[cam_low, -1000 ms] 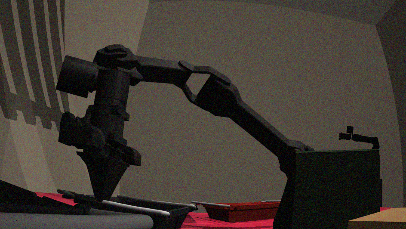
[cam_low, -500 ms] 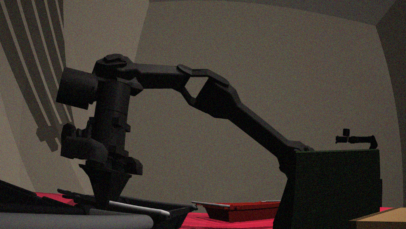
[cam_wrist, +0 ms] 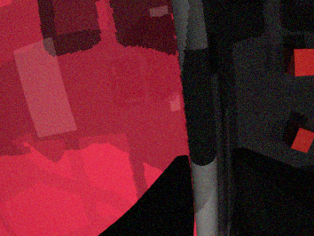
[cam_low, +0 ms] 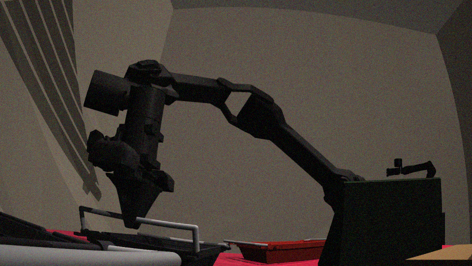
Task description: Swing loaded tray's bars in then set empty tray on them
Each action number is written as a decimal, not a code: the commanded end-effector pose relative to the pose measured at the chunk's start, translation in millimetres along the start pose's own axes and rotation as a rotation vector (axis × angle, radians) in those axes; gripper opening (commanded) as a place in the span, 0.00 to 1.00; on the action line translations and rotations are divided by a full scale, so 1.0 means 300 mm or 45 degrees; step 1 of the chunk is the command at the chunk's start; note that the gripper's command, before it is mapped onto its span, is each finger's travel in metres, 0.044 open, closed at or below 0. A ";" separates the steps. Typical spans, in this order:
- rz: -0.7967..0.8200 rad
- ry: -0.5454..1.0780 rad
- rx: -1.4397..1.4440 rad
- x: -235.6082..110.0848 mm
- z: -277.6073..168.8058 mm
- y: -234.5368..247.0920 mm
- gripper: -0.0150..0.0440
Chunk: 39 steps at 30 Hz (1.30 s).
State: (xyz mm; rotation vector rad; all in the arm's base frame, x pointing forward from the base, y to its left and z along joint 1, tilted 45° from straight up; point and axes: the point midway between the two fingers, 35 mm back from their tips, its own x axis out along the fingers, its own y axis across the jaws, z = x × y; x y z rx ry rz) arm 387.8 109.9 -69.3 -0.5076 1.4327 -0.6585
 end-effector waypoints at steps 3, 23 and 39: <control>-0.024 0.017 0.009 0.039 0.005 -0.089 0.39; -0.024 0.017 0.008 -0.054 0.005 -0.124 0.39; -0.026 0.010 0.005 -0.032 0.008 -0.127 0.39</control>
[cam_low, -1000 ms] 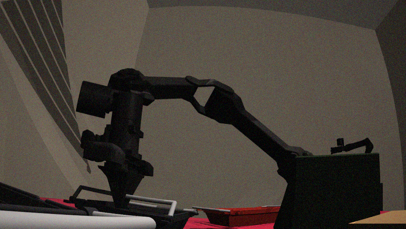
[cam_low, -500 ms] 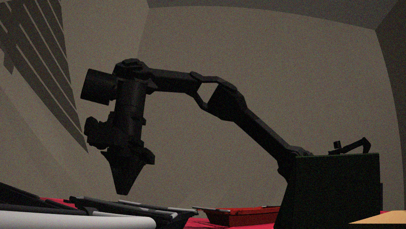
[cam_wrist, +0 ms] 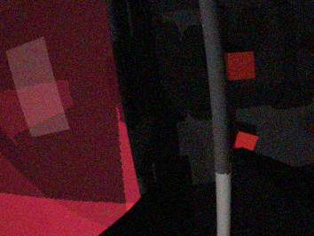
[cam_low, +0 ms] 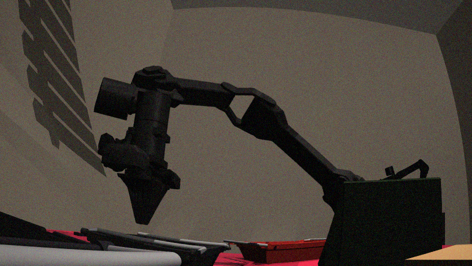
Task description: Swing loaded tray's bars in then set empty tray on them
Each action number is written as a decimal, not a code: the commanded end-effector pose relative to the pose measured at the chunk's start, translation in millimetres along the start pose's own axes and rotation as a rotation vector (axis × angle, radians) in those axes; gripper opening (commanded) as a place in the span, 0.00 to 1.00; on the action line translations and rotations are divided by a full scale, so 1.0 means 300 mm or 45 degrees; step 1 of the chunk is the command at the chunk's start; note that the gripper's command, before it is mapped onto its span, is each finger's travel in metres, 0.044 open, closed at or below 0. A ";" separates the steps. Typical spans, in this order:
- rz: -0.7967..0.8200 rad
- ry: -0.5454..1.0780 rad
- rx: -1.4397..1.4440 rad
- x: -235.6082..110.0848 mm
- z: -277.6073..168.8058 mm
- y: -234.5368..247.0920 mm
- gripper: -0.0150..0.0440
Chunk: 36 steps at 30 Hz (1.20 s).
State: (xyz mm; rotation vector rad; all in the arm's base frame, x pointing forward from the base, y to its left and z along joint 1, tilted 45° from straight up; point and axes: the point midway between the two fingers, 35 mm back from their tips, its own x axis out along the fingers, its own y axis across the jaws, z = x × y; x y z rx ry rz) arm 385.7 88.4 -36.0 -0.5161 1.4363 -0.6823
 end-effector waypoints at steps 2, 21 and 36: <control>0.001 -0.003 -0.002 0.000 0.001 0.001 0.39; 0.000 0.000 0.000 0.000 0.000 0.000 0.25; 0.000 0.000 0.000 0.000 0.000 0.000 0.25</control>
